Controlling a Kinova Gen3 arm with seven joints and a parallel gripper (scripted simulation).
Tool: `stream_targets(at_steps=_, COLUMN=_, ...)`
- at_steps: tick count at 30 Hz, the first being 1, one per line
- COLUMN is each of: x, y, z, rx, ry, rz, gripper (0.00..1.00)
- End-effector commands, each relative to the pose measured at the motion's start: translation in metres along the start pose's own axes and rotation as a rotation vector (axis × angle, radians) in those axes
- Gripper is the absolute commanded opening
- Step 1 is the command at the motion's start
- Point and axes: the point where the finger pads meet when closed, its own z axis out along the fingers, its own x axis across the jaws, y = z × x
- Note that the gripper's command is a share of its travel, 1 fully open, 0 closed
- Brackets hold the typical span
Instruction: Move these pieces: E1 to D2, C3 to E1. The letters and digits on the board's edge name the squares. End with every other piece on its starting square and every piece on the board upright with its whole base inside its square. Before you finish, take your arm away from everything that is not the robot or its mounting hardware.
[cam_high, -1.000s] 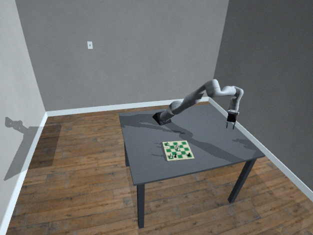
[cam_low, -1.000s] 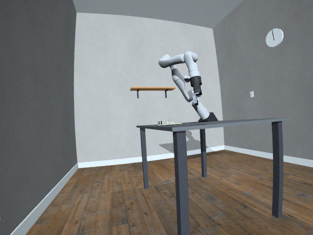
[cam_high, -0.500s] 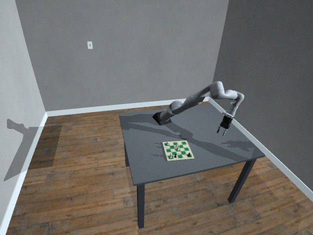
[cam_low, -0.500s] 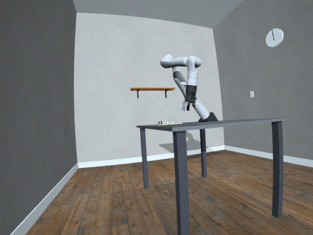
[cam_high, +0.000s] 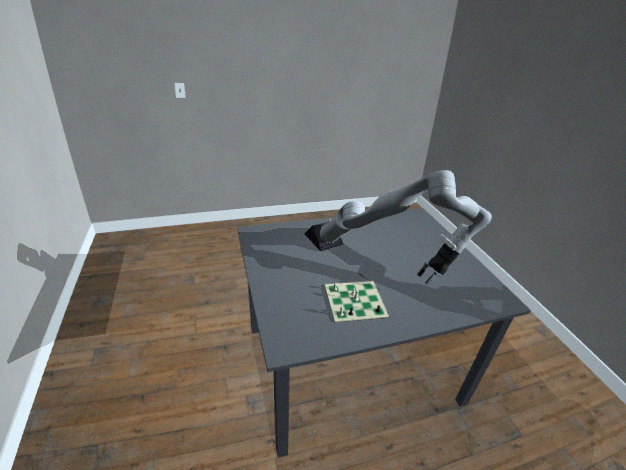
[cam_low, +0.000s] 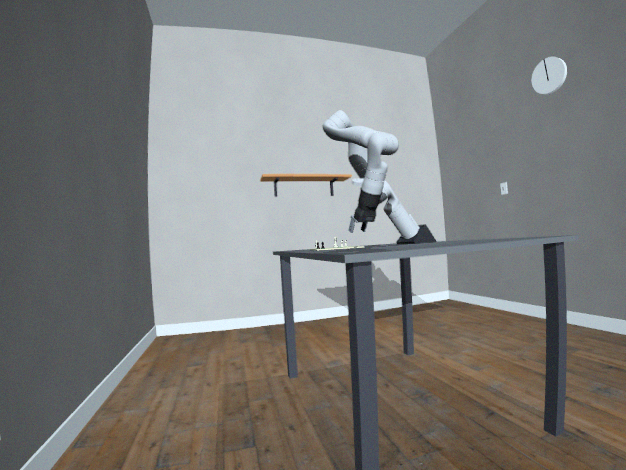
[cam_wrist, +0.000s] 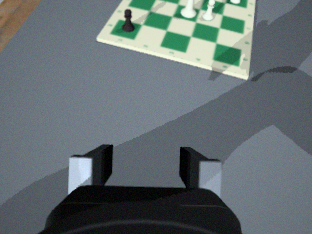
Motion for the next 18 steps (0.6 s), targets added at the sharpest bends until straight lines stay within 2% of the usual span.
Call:
stream_targets(at_steps=1, x=-0.004, y=-0.013, z=0.029, rx=0.100, ry=0.040, rz=0.070, gripper=1.00)
stream_targets(at_steps=3, x=-0.006, y=-0.022, z=0.042, rx=0.151, ry=0.062, rz=0.120, gripper=1.00)
stream_targets(at_steps=5, x=-0.006, y=-0.022, z=0.042, rx=0.151, ry=0.062, rz=0.120, gripper=1.00)
stream_targets(at_steps=10, x=-0.009, y=-0.037, z=0.062, rx=0.236, ry=0.099, rz=0.203, gripper=1.00)
stream_targets(at_steps=18, x=-0.010, y=-0.046, z=0.074, rx=0.283, ry=0.119, rz=0.250, gripper=1.00)
